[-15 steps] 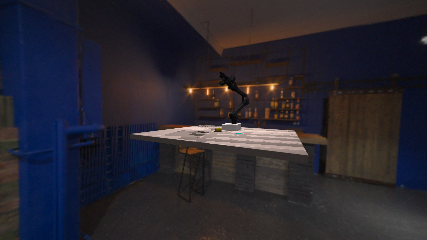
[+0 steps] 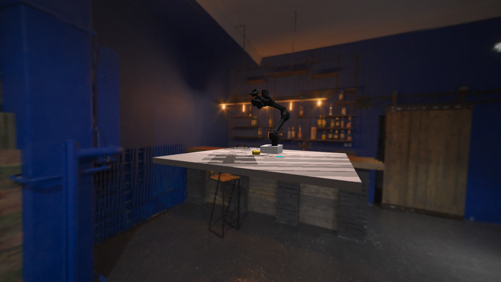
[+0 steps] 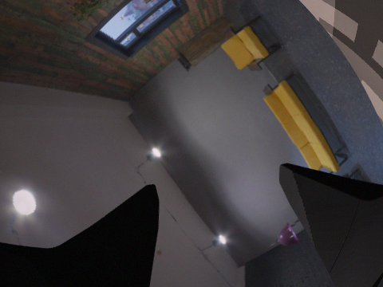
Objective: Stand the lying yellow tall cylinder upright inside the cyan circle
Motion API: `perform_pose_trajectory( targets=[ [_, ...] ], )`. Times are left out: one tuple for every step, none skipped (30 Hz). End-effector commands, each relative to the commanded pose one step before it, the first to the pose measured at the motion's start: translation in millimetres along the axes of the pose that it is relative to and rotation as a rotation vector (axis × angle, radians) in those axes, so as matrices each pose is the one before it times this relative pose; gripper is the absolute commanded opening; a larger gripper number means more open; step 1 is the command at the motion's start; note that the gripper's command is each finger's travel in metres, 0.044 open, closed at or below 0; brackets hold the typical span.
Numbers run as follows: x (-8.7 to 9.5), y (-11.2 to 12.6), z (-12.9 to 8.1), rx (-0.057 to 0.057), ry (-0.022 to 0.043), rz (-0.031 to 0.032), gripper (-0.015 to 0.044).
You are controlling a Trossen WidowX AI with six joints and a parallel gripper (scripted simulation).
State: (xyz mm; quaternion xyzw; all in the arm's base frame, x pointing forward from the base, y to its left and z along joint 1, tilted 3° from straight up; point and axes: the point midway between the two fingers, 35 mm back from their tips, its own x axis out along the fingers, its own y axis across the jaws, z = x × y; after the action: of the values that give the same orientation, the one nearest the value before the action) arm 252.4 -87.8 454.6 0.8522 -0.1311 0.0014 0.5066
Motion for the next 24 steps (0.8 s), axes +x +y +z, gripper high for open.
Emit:
perform_pose_trajectory(
  targets=[
    [15.41, -27.97, 23.08, -0.1296, -0.07555, -0.11338, 0.0309],
    [4.93, -8.1, 4.77, -0.0379, -0.01703, -0.03386, 0.0309],
    [4.96, -8.23, 4.33, -0.0382, -0.01548, -0.03468, 0.0309],
    [4.99, -8.33, 3.88, -0.0385, -0.01389, -0.03543, 0.0309],
    [5.01, -8.41, 3.43, -0.0388, -0.01227, -0.0361, 0.0309],
    [5.03, -8.47, 2.99, -0.0391, -0.01062, -0.03669, 0.0309],
    [5.05, -8.5, 2.55, -0.0394, -0.00894, -0.03721, 0.0309],
    [5.06, -8.51, 2.11, -0.0397, -0.00725, -0.03765, 0.0309],
    [5.07, -8.49, 1.67, -0.04, -0.00553, -0.03801, 0.0309],
    [5.08, -8.46, 1.24, -0.0403, -0.0038, -0.03828, 0.0309],
    [5.09, -8.4, 0.82, -0.0406, -0.00206, -0.03848, 0.0309],
    [5.09, -8.32, 0.41, -0.0409, -0.00031, -0.03859, 0.0309],
    [5.09, -8.22, 0.01, -0.0412, 0.00144, -0.03862, 0.0309],
    [5.09, -8.1, -0.39, -0.0415, 0.0032, -0.03858, 0.0309],
    [5.08, -7.96, -0.77, -0.0418, 0.00494, -0.03845, 0.0309],
    [5.07, -7.8, -1.14, -0.0421, 0.00668, -0.03823, 0.0309],
    [5.06, -7.63, -1.49, -0.0424, 0.00841, -0.03794, 0.0309],
    [5.05, -7.44, -1.84, -0.0427, 0.01012, -0.03757, 0.0309],
    [5.03, -7.24, -2.16, -0.043, 0.01181, -0.03713, 0.0309],
    [5.01, -7.02, -2.48, -0.0432, 0.01347, -0.0366, 0.0309],
    [4.99, -6.79, -2.77, -0.0435, 0.01512, -0.036, 0.0309],
    [4.96, -6.55, -3.05, -0.0438, 0.01673, -0.03532, 0.0309],
    [4.94, -6.29, -3.32, -0.0441, 0.0183, -0.03457, 0.0309],
    [4.91, -6.03, -3.56, -0.0444, 0.01985, -0.03375, 0.0309]
  ],
)
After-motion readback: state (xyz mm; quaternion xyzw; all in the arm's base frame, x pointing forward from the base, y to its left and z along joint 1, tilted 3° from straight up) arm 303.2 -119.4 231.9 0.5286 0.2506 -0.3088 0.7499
